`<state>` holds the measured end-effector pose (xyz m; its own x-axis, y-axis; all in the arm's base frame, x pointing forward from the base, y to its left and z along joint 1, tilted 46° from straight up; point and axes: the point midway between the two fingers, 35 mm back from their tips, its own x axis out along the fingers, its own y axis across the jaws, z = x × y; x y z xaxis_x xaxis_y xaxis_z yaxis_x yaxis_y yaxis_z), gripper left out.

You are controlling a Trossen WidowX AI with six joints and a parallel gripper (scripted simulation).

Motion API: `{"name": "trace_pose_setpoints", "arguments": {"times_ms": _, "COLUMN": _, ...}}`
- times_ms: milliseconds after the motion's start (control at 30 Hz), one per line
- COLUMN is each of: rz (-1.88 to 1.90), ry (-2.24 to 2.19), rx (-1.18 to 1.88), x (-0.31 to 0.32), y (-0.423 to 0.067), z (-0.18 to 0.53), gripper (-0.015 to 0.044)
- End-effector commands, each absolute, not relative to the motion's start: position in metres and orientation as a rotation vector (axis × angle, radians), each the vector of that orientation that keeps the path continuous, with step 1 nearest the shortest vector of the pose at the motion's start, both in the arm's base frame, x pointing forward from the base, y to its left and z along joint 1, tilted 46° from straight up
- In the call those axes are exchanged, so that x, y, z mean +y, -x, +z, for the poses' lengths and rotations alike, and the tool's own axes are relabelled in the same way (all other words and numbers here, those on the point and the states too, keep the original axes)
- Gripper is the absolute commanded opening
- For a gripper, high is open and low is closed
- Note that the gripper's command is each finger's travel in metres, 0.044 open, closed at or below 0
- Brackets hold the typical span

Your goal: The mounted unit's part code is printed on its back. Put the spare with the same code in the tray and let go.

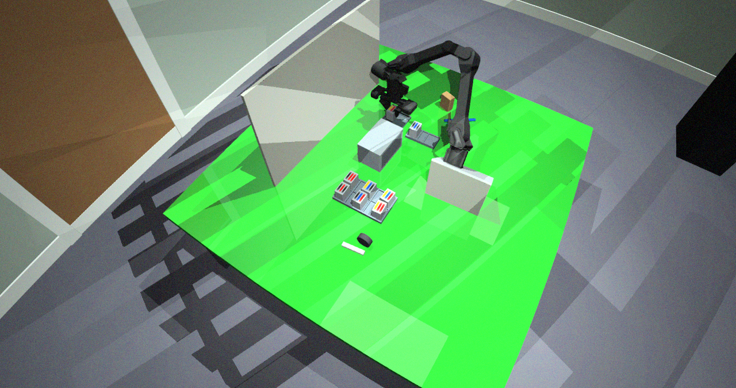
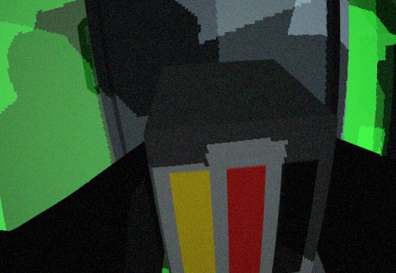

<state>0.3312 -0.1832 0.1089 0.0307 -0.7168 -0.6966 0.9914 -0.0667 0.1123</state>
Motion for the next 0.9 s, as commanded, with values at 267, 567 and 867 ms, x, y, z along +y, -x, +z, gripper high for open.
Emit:
{"name": "trace_pose_setpoints", "arguments": {"times_ms": 267, "rz": -1.501, "ry": -0.704, "rx": 0.508, "x": -0.192, "y": -0.328, "z": 0.100, "gripper": 0.0000}}
{"name": "trace_pose_setpoints", "arguments": {"times_ms": 567, "rz": -1.502, "ry": -0.701, "rx": 0.506, "x": -0.198, "y": -0.327, "z": 0.095, "gripper": 0.0000}}
{"name": "trace_pose_setpoints", "arguments": {"times_ms": 867, "rz": -1.504, "ry": -0.704, "rx": 0.497, "x": -0.196, "y": -0.328, "z": 0.098, "gripper": 0.0236}}
